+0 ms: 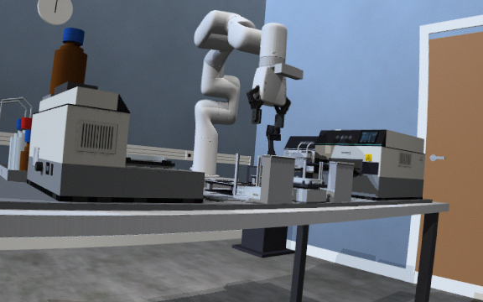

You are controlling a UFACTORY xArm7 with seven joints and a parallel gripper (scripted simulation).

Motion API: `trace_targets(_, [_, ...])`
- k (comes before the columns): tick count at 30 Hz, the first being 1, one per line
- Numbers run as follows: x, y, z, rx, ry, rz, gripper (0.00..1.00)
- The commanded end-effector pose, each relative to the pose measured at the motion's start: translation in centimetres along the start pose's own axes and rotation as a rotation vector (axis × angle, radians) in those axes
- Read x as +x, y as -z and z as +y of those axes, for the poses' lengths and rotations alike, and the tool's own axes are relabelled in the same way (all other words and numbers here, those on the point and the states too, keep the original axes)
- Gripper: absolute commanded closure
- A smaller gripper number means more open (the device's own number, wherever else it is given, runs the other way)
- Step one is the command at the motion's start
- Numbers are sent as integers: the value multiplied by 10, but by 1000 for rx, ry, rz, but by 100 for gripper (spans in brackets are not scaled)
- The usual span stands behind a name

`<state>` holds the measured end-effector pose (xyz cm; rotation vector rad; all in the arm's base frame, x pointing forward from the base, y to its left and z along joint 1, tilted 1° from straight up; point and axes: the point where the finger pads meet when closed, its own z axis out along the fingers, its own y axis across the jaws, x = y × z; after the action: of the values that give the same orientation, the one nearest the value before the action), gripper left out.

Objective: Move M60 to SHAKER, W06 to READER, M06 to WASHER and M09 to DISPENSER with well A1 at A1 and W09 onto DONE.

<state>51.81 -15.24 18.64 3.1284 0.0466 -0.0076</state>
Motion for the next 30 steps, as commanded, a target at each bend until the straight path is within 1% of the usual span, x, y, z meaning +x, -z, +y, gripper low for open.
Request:
trace_targets(1, [1, 2, 0, -1, 0, 4, 0])
trace_targets(4, [1, 2, 0, -1, 0, 4, 0])
trace_targets(13, [2, 3, -30, -1, 7, 4, 0])
trace_targets(15, [2, 3, -30, -1, 7, 4, 0])
trace_targets(30, [3, 3, -77, -1, 13, 4, 0])
